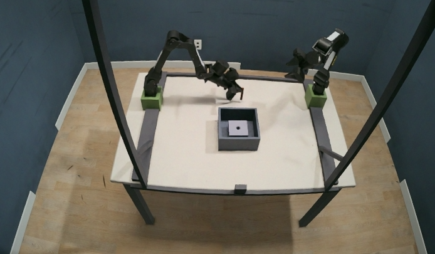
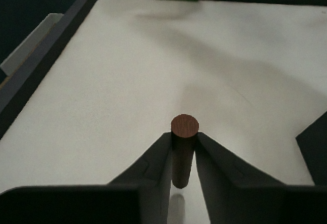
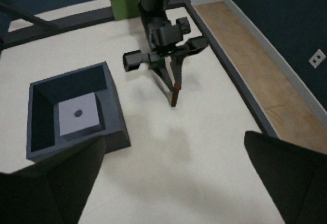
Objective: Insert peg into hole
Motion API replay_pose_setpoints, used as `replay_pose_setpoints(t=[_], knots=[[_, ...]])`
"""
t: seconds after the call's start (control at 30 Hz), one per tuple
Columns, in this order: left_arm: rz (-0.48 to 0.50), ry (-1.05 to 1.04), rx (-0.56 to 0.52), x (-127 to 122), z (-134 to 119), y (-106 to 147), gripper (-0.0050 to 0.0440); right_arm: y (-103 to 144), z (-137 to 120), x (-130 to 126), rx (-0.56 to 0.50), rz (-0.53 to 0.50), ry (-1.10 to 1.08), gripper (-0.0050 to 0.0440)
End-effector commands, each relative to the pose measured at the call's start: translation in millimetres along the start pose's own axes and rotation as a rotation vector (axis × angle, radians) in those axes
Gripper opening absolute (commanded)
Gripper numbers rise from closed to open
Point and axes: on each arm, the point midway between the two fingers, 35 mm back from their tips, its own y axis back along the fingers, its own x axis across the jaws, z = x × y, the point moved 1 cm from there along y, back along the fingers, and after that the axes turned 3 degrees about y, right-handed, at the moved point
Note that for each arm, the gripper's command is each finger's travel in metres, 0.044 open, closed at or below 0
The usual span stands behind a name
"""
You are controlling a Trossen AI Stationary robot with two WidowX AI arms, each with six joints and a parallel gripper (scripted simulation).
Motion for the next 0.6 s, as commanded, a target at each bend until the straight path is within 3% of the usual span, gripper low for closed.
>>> replay_pose_setpoints(t=[0.0,0.57], knots=[[-0.003,-0.003,-0.005,1,-3,-2,0.0024,4,4,0,-0.011,0.011,-0.014,0.0440],[-0.003,-0.003,-0.005,2,-16,-10,0.0024,4,4,0,-0.011,0.011,-0.014,0.0440]])
